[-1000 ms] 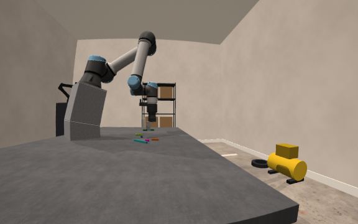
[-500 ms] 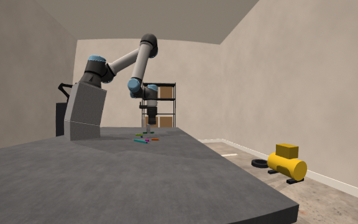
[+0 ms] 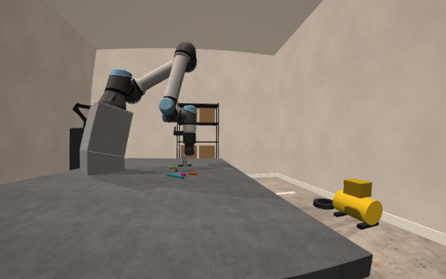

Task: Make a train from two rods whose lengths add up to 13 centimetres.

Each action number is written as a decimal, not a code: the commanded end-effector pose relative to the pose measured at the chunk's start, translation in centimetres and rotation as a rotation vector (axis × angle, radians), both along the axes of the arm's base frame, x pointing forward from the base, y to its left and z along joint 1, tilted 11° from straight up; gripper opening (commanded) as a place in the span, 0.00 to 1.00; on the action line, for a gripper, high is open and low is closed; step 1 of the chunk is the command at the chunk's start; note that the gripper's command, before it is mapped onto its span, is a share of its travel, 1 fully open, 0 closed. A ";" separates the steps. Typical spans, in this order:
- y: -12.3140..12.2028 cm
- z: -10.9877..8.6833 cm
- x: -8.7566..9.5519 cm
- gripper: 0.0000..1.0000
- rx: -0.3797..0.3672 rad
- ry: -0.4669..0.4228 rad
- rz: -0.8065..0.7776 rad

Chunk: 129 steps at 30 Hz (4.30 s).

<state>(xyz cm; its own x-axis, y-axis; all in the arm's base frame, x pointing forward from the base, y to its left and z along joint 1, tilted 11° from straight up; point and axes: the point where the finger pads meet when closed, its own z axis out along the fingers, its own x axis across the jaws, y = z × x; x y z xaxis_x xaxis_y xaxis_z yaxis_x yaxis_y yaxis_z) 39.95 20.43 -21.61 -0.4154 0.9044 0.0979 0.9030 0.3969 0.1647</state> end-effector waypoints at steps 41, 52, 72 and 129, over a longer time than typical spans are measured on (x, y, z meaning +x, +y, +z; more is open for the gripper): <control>0.1 0.1 0.1 0.24 0.000 -0.001 0.000; 0.1 0.1 0.1 0.24 0.000 -0.001 0.000; 0.2 -1.1 0.2 0.24 0.000 -0.001 0.000; 0.3 -1.1 0.2 0.54 0.000 -0.001 0.000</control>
